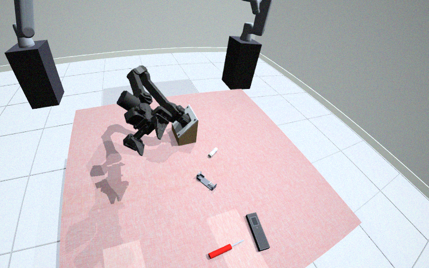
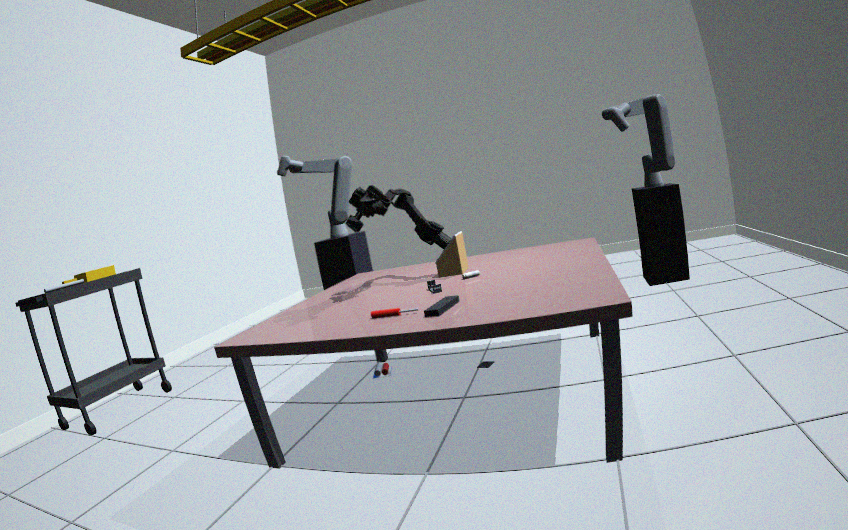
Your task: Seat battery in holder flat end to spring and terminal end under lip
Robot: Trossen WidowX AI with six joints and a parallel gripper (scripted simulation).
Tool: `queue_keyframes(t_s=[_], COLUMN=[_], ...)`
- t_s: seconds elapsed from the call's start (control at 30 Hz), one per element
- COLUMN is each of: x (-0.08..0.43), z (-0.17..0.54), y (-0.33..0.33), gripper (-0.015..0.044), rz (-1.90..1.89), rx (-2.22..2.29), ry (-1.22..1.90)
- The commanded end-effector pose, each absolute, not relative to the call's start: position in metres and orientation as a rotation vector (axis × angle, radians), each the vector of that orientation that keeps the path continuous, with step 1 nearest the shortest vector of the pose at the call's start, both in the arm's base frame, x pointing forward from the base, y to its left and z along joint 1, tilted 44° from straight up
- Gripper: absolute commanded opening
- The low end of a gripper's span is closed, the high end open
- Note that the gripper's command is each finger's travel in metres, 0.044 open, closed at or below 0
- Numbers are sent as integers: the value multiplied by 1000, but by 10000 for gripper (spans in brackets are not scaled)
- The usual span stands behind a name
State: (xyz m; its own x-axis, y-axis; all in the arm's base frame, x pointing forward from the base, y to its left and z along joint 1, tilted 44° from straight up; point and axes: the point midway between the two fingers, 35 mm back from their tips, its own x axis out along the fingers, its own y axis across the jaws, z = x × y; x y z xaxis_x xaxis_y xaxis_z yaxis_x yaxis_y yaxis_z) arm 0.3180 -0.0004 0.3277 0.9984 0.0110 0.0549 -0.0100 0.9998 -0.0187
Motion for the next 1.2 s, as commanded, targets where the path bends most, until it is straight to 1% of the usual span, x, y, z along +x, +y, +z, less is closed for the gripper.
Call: queue_keyframes(t_s=[0.0, 0.1, 0.17, 0.2, 0.33, 0.43, 0.57, 0.73, 0.87, 1.0, 1.17], x=[319, 332, 344, 349, 352, 342, 312, 259, 214, 175, 169], z=[326, 299, 261, 239, 162, 103, 31, -37, -73, -92, -94], y=[0, 10, 24, 33, 62, 81, 97, 100, 88, 67, 63], gripper=[374, 295, 242, 228, 228, 228, 228, 228, 228, 228, 228], rz=[12, 30, 63, 87, 187, 292, 470, 748, 1010, 1293, 1345], rx=[-22, -71, -147, -198, -406, -621, -939, -1374, -1741, -2097, -2159], ry=[-48, 54, 188, 267, 527, 728, 971, 1233, 1408, 1552, 1575])
